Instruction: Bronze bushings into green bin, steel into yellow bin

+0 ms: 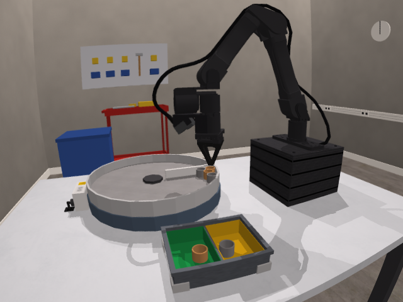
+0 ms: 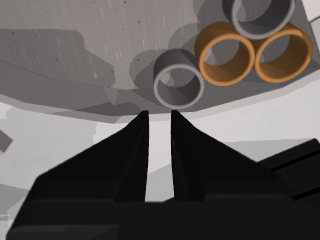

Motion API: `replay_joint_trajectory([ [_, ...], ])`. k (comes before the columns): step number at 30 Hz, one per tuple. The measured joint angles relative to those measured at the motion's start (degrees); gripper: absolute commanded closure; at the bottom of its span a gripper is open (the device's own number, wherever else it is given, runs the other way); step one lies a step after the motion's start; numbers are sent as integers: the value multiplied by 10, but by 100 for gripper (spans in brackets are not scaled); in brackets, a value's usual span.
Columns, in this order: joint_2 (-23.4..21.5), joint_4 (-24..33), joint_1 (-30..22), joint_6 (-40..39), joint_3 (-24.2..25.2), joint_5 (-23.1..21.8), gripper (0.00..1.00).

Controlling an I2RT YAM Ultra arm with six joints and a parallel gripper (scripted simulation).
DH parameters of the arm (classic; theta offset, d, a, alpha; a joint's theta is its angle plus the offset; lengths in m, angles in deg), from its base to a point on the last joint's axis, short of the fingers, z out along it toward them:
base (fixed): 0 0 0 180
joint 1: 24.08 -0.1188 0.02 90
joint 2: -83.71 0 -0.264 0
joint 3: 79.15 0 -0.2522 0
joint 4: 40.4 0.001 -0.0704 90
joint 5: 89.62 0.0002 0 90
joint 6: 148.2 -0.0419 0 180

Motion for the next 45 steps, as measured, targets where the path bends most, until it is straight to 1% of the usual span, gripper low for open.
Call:
replay_joint_trajectory([
  [37,1,-2,0,0,0,0,88],
  [45,43,-38,0,0,10,0,88],
])
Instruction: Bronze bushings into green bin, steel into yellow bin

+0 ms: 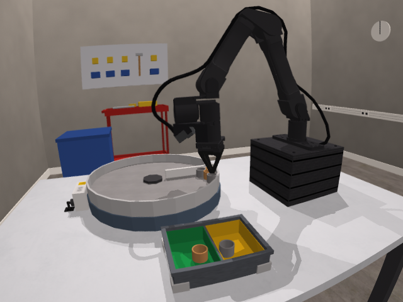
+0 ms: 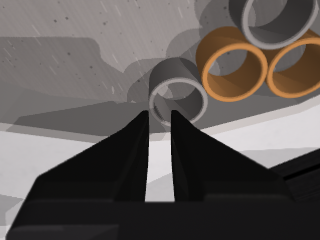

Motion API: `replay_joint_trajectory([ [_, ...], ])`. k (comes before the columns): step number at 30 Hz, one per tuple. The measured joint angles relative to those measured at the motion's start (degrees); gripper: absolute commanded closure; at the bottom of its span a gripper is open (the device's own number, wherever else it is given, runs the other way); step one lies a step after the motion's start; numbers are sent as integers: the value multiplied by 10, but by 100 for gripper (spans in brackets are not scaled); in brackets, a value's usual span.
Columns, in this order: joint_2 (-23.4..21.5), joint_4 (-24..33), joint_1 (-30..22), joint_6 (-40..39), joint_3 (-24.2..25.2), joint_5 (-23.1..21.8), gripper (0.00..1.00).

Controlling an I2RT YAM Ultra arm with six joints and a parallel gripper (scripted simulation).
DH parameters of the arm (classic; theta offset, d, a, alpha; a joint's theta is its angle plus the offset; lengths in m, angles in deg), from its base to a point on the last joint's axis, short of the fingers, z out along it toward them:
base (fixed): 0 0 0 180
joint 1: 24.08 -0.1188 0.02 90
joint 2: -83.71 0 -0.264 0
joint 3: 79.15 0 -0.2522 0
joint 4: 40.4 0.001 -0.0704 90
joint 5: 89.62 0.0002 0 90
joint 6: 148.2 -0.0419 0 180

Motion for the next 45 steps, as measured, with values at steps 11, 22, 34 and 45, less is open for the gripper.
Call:
replay_joint_trajectory([
  [11,-3,-13,0,0,0,0,88],
  [22,-3,-13,0,0,0,0,88],
  [34,-3,-13,0,0,0,0,88],
  [45,-3,-17,0,0,5,0,88],
])
